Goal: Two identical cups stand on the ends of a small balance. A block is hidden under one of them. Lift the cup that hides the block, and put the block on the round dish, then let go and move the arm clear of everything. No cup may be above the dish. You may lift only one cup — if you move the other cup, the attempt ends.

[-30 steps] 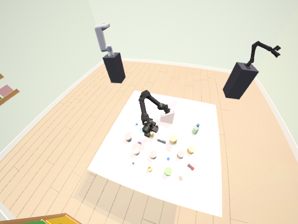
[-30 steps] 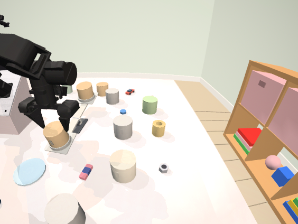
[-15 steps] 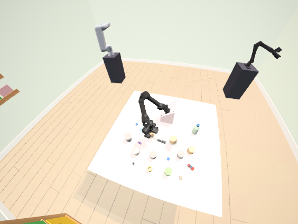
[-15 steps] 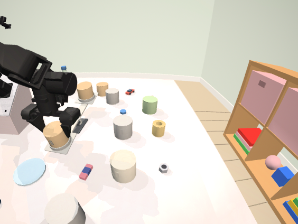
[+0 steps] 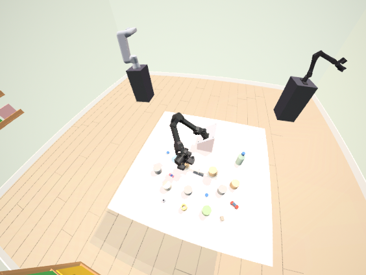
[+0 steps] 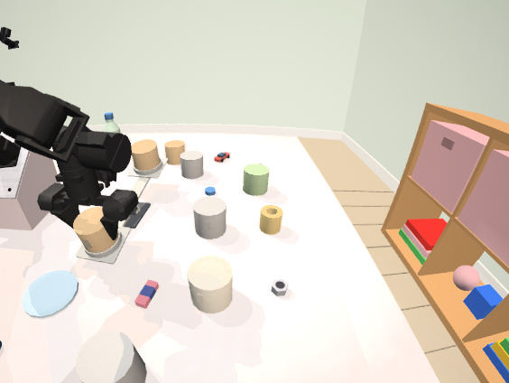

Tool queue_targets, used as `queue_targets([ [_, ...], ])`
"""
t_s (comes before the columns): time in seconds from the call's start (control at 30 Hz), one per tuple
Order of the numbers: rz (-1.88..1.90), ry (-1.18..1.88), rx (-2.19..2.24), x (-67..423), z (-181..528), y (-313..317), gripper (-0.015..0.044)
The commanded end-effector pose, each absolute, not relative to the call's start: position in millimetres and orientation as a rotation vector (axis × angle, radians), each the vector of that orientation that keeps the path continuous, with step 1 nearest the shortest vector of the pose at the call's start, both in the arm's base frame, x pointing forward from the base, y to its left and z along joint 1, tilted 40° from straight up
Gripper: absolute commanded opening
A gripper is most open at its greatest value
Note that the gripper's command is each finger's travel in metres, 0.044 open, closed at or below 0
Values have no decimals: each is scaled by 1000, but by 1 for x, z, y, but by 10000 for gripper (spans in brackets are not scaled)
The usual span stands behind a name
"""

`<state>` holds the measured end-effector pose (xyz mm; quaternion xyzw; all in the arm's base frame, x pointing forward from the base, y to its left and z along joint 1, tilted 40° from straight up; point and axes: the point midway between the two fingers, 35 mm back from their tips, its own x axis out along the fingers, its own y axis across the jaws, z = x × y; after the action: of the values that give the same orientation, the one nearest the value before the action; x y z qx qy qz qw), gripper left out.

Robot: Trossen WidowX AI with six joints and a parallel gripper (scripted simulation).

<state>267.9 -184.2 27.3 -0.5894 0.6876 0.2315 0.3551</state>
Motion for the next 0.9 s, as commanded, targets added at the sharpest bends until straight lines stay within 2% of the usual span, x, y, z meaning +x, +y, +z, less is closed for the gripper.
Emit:
queue_targets([
  [0.0,602,1773,-1524,268,27,-184,321],
  [0.07,602,1773,-1524,268,27,-184,308],
  [0.47,604,1771,-1522,271,34,-177,0],
  [0.87,606,1768,-1520,275,44,-168,0],
])
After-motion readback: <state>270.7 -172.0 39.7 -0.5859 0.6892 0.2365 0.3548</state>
